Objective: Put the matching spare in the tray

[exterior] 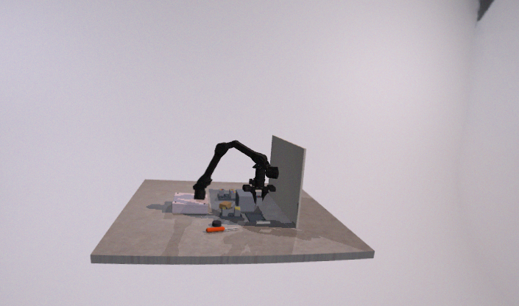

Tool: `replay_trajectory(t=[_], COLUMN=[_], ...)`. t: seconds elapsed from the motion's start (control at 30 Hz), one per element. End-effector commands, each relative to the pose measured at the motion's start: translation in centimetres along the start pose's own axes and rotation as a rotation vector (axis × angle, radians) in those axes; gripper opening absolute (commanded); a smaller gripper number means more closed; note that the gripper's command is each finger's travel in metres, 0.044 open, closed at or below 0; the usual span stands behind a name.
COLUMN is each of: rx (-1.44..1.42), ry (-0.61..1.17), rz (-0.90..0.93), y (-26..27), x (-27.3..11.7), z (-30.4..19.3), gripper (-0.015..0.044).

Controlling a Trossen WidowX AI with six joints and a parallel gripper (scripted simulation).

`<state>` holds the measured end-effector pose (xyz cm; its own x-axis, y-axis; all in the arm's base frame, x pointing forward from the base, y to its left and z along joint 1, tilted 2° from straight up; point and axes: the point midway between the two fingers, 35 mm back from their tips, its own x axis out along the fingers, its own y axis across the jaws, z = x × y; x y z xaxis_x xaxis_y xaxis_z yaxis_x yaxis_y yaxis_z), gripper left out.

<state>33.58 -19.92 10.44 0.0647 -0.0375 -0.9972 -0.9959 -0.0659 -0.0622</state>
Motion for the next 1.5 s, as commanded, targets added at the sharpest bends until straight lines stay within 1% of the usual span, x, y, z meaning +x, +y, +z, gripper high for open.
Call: replay_trajectory(t=[0.0,1.47], rx=[-0.003,-0.003], ry=[-0.002,-0.002], rz=[-0.003,-0.003], y=[0.0,0.1], x=[0.4,4.1], z=[0.0,0.2], gripper=[0.0,0.0])
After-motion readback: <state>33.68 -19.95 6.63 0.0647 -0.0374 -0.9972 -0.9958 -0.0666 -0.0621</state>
